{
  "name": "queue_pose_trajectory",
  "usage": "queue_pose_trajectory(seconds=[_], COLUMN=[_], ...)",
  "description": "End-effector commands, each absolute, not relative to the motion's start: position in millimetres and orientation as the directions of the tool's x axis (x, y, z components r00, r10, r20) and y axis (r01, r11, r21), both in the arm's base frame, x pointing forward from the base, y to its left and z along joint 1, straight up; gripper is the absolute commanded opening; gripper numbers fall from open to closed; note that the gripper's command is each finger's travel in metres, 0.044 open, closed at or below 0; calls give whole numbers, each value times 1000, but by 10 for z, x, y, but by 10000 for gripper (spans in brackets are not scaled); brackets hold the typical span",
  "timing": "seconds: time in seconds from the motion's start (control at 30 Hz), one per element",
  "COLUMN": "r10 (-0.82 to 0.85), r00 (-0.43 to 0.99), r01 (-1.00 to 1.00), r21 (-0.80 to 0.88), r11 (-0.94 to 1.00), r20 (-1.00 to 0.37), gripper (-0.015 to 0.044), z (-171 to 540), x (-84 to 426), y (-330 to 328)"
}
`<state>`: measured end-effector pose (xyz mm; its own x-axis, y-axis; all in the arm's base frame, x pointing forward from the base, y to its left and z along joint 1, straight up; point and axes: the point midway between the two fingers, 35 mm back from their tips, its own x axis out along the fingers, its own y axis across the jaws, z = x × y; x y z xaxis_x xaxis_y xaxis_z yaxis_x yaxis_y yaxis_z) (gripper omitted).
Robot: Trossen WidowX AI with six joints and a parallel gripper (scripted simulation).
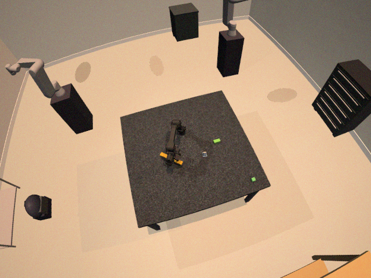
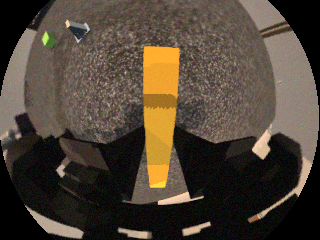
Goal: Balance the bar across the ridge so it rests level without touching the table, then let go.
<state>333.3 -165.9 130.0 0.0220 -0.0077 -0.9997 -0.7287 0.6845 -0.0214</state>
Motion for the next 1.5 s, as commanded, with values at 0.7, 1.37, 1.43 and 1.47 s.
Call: queue_pose_trajectory(seconds=[0.7,1.37,1.43,1.47], r10=[-11,-4,-4,-3], r00=[33,36,36,36], r01=[-622,-432,-411,-400], r21=[-30,-19,-18,-17], r11=[783,902,912,916], r20=[-999,-999,-999,-999], gripper=[0,0,0,0], z=[1556,1563,1564,1564], x=[3531,3750,3764,3770], y=[-1191,-462,-386,-348])
